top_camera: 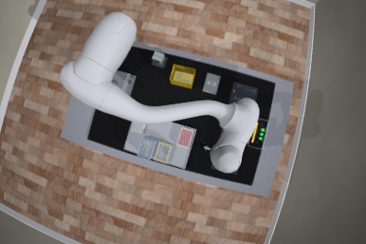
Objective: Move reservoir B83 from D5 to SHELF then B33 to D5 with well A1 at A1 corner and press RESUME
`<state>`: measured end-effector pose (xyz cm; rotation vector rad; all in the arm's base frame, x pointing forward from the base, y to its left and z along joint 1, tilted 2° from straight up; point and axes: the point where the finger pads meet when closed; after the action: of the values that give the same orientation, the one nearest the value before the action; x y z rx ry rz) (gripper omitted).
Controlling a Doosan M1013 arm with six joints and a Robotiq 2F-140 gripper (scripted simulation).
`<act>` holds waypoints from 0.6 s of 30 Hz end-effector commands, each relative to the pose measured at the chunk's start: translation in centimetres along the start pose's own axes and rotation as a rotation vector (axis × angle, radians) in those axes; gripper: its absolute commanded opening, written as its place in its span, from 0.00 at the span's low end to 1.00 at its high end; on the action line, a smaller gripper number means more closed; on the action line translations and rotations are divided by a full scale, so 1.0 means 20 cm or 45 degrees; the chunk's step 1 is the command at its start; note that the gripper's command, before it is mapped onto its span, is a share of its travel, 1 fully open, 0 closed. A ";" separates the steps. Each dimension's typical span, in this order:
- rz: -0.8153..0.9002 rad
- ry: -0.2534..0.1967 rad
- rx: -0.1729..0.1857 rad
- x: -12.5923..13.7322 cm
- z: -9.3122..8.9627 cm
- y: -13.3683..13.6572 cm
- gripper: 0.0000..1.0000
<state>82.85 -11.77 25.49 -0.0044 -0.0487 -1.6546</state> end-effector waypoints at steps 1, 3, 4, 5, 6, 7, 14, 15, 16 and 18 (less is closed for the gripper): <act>0.046 0.006 -0.003 -0.01 0.01 0.01 0.77; 0.053 0.006 -0.003 -0.01 0.01 0.01 0.77; 0.053 0.006 -0.003 -0.01 0.01 0.01 0.77; 0.053 0.006 -0.003 -0.01 0.01 0.01 0.77; 0.053 0.006 -0.003 -0.01 0.01 0.01 0.77; 0.053 0.006 -0.003 -0.01 0.01 0.01 0.77; 0.053 0.006 -0.003 -0.01 0.01 0.01 0.77; 0.053 0.006 -0.003 -0.01 0.01 0.01 0.77; 0.053 0.006 -0.003 -0.01 0.01 0.01 0.77; 0.053 0.006 -0.003 -0.01 0.01 0.01 0.77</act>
<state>82.86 -11.77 25.49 -0.0053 -0.0483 -1.6160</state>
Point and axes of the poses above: the point where the finger pads meet when closed, its own z axis back along the fingers, its own y axis across the jaws, x = y × z, and after that the axes turned 4 degrees about -z, right-handed
